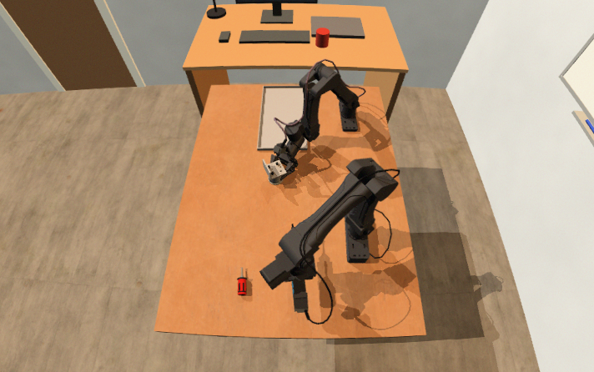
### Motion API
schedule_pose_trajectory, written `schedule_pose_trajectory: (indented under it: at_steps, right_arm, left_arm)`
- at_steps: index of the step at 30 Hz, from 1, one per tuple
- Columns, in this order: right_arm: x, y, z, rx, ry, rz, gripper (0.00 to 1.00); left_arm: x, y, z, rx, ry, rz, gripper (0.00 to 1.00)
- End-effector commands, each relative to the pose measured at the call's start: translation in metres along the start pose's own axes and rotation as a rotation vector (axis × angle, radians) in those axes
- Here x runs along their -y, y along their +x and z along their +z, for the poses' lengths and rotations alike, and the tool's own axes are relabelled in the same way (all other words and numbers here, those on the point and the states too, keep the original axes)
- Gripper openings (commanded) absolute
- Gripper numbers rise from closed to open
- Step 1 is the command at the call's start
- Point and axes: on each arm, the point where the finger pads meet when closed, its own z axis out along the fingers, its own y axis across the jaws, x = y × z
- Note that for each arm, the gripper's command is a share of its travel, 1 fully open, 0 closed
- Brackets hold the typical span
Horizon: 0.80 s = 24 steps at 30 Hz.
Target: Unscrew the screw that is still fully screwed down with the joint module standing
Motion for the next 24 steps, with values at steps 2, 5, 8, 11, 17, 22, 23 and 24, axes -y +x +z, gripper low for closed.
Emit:
schedule_pose_trajectory:
  at_steps: [2, 5, 8, 11, 17, 22, 23, 24]
  right_arm:
    - [-0.0065, 0.0159, -0.0023, -0.044, -0.017, 0.021, 0.59]
    - [-0.0065, 0.0159, -0.0023, -0.044, -0.017, 0.021, 0.59]
    - [-0.0065, 0.0159, -0.0023, -0.044, -0.017, 0.021, 0.59]
    - [-0.0065, 0.0159, -0.0023, -0.044, -0.017, 0.021, 0.59]
    - [-0.0065, 0.0159, -0.0023, -0.044, -0.017, 0.021, 0.59]
    - [-0.0065, 0.0159, -0.0023, -0.044, -0.017, 0.021, 0.59]
    - [-0.0065, 0.0159, -0.0023, -0.044, -0.017, 0.021, 0.59]
    - [-0.0065, 0.0159, -0.0023, -0.044, -0.017, 0.021, 0.59]
  left_arm:
    - [0.0110, -0.0016, -0.0245, 0.027, 0.049, -0.005, 0.42]
    - [0.0111, -0.0027, -0.0258, 0.029, 0.050, -0.009, 0.42]
    - [0.0112, -0.0037, -0.0271, 0.031, 0.051, -0.013, 0.42]
    - [0.0120, -0.0035, -0.0284, 0.032, 0.053, -0.010, 0.42]
    - [0.0128, -0.0033, -0.0297, 0.032, 0.054, -0.008, 0.42]
    - [0.0134, -0.0037, -0.0305, 0.034, 0.057, -0.006, 0.42]
    - [0.0135, -0.0037, -0.0307, 0.034, 0.057, -0.005, 0.42]
    - [0.0136, -0.0038, -0.0309, 0.035, 0.058, -0.005, 0.42]
